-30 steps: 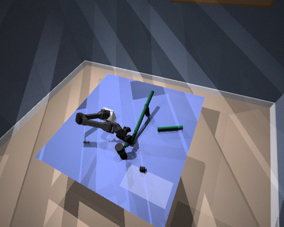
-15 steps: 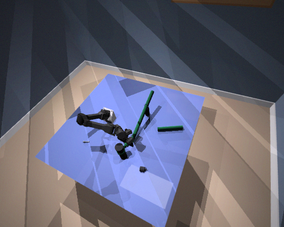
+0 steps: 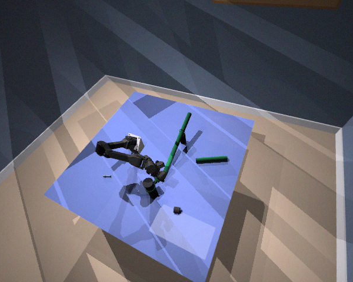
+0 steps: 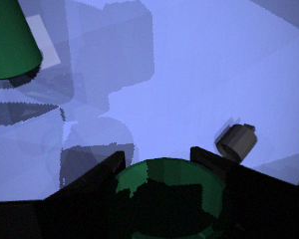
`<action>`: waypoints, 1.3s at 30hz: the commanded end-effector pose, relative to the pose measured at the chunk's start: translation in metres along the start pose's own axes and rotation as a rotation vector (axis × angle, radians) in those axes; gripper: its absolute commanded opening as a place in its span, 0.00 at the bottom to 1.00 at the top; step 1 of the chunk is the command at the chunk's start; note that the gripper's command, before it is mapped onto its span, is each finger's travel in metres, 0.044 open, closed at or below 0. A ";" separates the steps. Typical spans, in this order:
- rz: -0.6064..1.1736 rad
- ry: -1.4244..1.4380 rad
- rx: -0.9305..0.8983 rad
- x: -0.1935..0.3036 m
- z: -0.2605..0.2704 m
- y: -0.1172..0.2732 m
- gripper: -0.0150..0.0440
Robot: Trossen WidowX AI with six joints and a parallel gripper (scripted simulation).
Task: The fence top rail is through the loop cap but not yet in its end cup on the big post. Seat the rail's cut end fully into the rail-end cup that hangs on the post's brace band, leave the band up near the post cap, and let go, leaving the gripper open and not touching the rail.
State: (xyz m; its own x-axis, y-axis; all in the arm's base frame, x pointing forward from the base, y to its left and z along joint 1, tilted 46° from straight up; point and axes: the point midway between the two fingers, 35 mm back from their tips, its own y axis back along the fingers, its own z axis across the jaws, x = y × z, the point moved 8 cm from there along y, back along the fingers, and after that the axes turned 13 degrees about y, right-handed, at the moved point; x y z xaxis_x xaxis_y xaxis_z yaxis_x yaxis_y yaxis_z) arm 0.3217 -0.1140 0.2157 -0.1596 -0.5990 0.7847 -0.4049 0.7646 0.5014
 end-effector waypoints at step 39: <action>-0.134 0.245 0.030 0.009 0.023 0.011 0.25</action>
State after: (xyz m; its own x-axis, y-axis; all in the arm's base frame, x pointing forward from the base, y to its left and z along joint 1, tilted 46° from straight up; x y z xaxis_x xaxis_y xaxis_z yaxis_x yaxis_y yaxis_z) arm 0.2976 -0.1163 0.2195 0.0918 -0.6181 0.7808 -0.4334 0.6811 0.5901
